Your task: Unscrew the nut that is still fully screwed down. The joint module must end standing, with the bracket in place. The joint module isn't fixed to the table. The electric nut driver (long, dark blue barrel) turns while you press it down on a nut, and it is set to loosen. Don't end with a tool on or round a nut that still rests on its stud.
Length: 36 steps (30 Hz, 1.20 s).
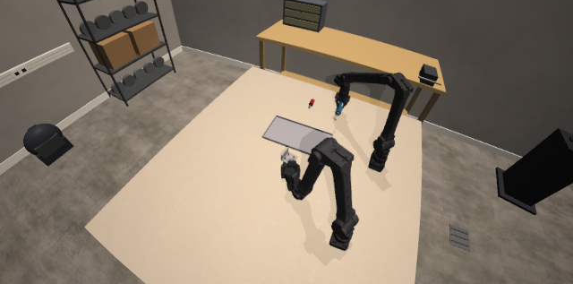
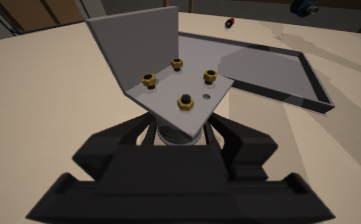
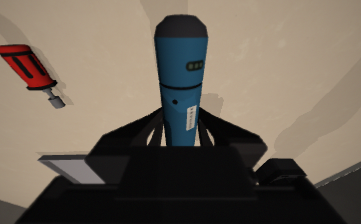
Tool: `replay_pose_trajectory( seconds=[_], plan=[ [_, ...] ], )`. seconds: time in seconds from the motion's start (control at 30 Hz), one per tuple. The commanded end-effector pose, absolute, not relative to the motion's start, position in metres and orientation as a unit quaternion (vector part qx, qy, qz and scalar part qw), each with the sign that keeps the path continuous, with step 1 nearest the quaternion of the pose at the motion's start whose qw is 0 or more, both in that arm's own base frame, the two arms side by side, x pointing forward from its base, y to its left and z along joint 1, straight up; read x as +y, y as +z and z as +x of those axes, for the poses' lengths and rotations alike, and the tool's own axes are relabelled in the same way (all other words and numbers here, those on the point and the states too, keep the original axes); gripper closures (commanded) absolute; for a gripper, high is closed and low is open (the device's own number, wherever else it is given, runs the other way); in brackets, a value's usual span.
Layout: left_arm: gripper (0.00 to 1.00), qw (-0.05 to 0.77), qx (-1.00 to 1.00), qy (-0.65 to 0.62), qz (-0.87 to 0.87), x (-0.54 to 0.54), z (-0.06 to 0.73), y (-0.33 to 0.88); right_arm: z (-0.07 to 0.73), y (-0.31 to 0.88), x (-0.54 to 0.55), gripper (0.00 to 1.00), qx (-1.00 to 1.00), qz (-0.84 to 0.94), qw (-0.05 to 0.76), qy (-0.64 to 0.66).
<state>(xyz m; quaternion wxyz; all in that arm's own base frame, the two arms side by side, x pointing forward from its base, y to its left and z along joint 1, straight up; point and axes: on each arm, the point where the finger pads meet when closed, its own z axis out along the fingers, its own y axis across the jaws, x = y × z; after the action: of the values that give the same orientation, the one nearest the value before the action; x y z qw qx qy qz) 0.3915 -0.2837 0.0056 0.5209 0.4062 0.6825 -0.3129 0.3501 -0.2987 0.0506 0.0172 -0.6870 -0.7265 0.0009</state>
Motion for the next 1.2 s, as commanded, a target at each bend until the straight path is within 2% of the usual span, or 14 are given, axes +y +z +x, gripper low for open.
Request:
replay_pose_trajectory(
  seconds=[0.0, 1.17],
  plan=[
    [0.41, 0.536, 0.666, -0.315, 0.411, -0.291, 0.391, 0.02, 0.38, 0.097, -0.315, 0.58, -0.727, -0.686, -0.035, -0.004],
    [0.41, 0.536, 0.666, -0.315, 0.411, -0.291, 0.391, 0.02, 0.379, 0.138, -0.314, 0.58, -0.727, -0.686, -0.036, -0.004]
  ],
)
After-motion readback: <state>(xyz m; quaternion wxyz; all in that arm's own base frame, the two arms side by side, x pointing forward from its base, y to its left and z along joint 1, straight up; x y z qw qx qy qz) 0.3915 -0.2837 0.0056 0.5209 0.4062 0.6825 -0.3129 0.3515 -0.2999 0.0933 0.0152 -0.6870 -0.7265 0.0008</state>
